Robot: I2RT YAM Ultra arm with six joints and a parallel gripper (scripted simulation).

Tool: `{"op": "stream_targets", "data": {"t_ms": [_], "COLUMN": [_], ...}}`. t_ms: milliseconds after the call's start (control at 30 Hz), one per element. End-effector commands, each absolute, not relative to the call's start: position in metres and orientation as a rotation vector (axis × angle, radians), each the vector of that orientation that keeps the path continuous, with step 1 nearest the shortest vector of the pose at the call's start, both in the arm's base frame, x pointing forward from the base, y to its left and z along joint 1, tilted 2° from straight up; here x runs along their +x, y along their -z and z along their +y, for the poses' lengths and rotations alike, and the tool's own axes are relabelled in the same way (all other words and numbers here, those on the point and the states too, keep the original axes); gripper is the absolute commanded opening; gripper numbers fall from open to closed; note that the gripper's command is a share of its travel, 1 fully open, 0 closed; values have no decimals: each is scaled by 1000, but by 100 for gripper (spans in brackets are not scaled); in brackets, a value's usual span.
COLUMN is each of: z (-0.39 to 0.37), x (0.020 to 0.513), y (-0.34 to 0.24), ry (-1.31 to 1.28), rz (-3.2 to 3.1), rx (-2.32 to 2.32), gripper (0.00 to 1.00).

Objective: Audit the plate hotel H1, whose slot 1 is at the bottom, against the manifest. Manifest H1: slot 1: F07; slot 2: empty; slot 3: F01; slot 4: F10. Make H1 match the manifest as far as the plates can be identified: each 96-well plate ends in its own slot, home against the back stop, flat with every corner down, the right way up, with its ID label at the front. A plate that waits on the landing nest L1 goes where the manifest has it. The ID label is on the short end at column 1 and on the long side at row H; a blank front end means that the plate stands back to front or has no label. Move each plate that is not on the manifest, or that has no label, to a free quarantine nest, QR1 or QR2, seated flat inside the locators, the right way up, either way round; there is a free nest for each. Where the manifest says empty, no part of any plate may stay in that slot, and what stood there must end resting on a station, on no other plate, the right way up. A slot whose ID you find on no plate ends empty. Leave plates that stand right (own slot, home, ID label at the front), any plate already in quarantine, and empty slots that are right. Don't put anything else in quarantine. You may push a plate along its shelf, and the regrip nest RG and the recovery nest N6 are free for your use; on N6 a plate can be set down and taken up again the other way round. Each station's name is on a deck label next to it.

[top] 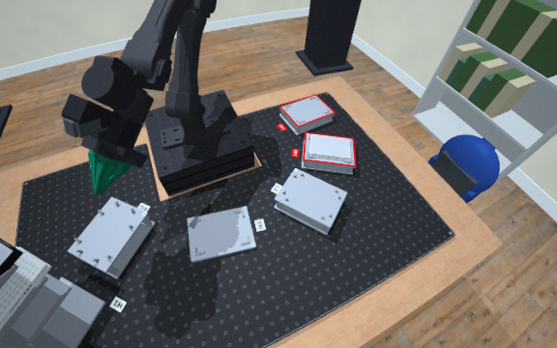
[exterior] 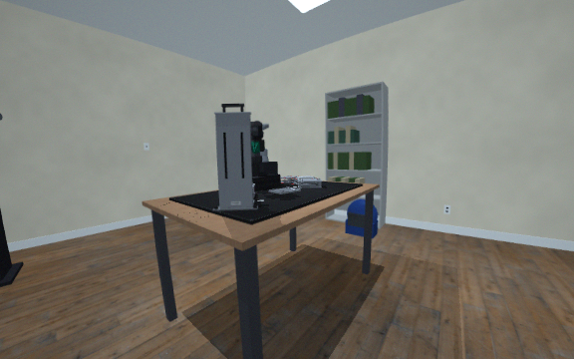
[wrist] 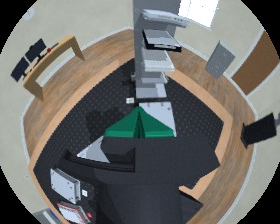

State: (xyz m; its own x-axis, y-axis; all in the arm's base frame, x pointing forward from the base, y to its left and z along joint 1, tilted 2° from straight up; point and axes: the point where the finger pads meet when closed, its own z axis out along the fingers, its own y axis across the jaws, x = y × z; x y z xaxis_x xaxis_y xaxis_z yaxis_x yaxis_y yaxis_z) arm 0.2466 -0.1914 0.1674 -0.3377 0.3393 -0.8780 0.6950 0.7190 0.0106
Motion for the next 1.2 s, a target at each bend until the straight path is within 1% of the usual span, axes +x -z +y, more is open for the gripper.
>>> {"op": "stream_targets", "data": {"t_ms": [0, 733, 1000, 1033, 1167], "z": [-194, -250, -251, -250, -250], "x": [249, 212, 211, 211, 211], "y": [-176, -176, -176, -179, -193], "ry": [435, 439, 440, 440, 440], "rz": [1934, 1936, 1936, 1936, 1936], "rx": [734, 732, 732, 732, 732], "gripper": [0, 0, 0, 100, 100]}}
